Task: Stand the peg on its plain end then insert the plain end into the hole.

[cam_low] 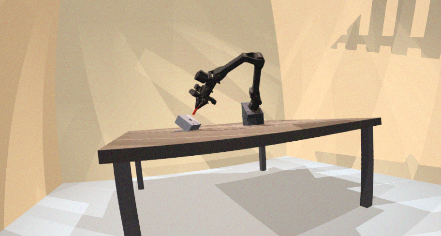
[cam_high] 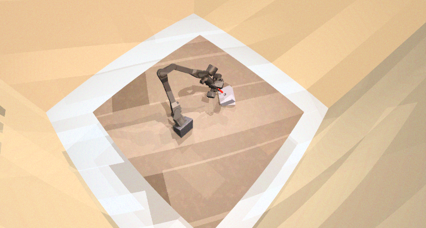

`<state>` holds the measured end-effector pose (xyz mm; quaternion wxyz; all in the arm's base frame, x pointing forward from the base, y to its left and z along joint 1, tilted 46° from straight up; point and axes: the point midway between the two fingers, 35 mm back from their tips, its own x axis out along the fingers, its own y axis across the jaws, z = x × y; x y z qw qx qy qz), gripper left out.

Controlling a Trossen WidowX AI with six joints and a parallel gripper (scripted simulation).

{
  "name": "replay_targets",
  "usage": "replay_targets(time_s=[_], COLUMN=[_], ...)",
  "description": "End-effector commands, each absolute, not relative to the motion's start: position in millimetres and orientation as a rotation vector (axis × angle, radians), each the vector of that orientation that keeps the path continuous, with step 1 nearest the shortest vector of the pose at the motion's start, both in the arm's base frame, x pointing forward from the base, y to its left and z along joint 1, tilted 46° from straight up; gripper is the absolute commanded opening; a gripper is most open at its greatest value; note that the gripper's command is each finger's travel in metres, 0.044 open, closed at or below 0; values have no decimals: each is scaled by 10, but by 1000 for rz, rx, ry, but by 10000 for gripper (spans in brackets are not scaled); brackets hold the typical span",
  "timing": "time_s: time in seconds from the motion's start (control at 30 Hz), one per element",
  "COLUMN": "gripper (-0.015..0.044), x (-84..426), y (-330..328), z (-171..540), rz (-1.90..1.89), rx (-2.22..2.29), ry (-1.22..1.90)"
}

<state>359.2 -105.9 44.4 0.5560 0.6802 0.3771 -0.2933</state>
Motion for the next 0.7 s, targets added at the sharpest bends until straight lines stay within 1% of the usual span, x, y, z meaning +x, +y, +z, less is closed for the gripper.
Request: replay_targets(time_s=[0.0, 0.67], gripper=[0, 0], x=[3605, 3719], y=[-1063, -1021], z=[398, 240], rz=[-702, -696], rx=[1608, 1598], ry=[887, 887])
